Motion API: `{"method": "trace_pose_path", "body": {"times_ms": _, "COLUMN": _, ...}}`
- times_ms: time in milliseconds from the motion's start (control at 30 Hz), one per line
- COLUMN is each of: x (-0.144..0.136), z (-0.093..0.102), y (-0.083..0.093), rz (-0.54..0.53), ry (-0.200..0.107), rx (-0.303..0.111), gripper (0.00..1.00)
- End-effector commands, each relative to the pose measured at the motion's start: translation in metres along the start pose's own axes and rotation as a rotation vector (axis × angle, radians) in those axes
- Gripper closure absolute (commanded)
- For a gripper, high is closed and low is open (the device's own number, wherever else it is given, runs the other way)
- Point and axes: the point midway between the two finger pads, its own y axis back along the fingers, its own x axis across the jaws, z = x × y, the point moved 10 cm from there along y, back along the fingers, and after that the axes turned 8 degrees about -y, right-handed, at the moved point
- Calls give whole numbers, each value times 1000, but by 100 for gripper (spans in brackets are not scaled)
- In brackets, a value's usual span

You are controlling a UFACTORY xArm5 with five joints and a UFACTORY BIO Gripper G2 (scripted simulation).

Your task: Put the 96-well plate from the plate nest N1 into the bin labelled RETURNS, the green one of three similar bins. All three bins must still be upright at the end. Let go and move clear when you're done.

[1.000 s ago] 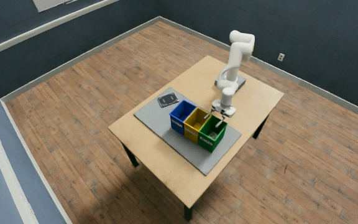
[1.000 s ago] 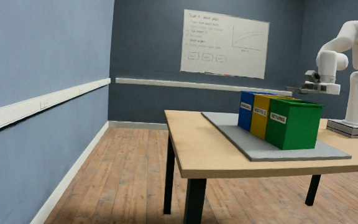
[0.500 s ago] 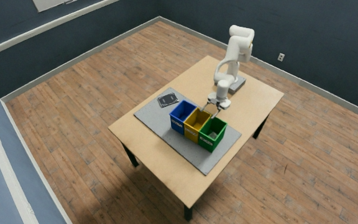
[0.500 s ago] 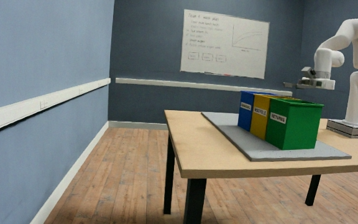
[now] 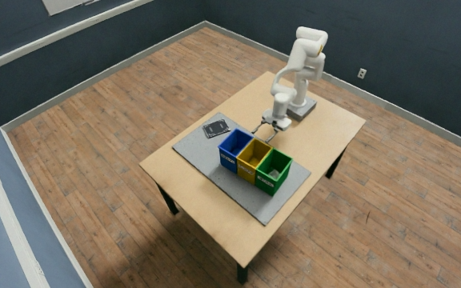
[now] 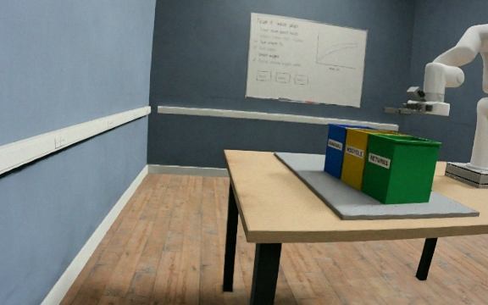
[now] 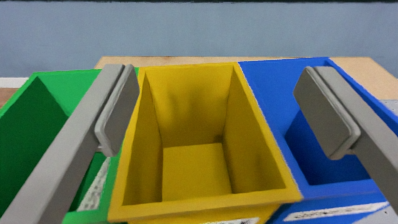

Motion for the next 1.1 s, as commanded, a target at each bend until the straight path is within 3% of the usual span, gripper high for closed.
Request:
{"method": "trace_pose_path", "body": {"times_ms": 0, "x": -21, "z": 12, "y": 9, "rz": 3, "ry": 9, "rx": -8, "gripper": 82}}
{"method": "trace_pose_path", "body": {"times_ms": 733, "x": -107, "z": 50, "y": 44, "rz": 3, "ry": 10, "rx": -8, "gripper": 82}}
{"method": "trace_pose_path", "body": {"times_ms": 1067, "x": -107, "z": 50, "y": 45, "rz": 3, "ry": 10, "rx": -8, "gripper": 82}}
